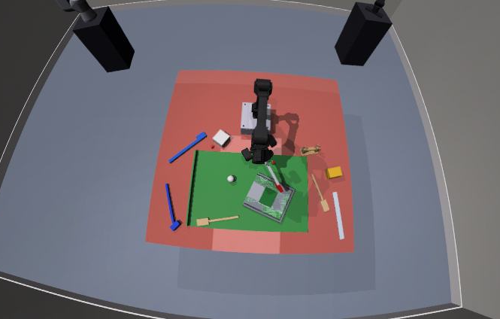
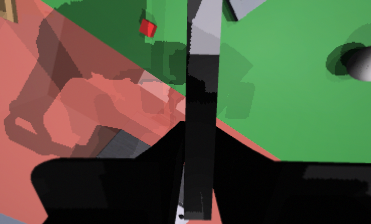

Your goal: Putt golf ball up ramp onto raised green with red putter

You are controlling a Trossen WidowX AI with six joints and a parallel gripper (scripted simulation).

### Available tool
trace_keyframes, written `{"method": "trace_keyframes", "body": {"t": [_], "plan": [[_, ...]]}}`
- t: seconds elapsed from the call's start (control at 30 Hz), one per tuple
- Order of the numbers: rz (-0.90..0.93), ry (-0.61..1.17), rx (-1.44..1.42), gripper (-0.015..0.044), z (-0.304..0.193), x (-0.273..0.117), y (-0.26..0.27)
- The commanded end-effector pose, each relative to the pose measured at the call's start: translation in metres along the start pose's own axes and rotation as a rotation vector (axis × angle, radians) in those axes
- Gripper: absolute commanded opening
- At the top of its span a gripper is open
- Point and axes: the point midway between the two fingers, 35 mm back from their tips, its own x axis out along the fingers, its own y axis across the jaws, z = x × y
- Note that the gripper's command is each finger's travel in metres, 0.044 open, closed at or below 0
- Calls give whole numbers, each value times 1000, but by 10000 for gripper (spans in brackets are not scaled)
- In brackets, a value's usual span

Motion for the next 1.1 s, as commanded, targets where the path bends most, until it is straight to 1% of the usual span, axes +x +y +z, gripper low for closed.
{"method": "trace_keyframes", "body": {"t": [0.0, 0.43, 0.87, 1.07], "plan": [[-4, 11, 135, 0, -13, -7, -16], [-1, 72, 538, 0, -65, -27, -54], [17, 144, 930, 0, -123, -47, -75], [20, 152, 974, 0, -130, -49, -76]]}}
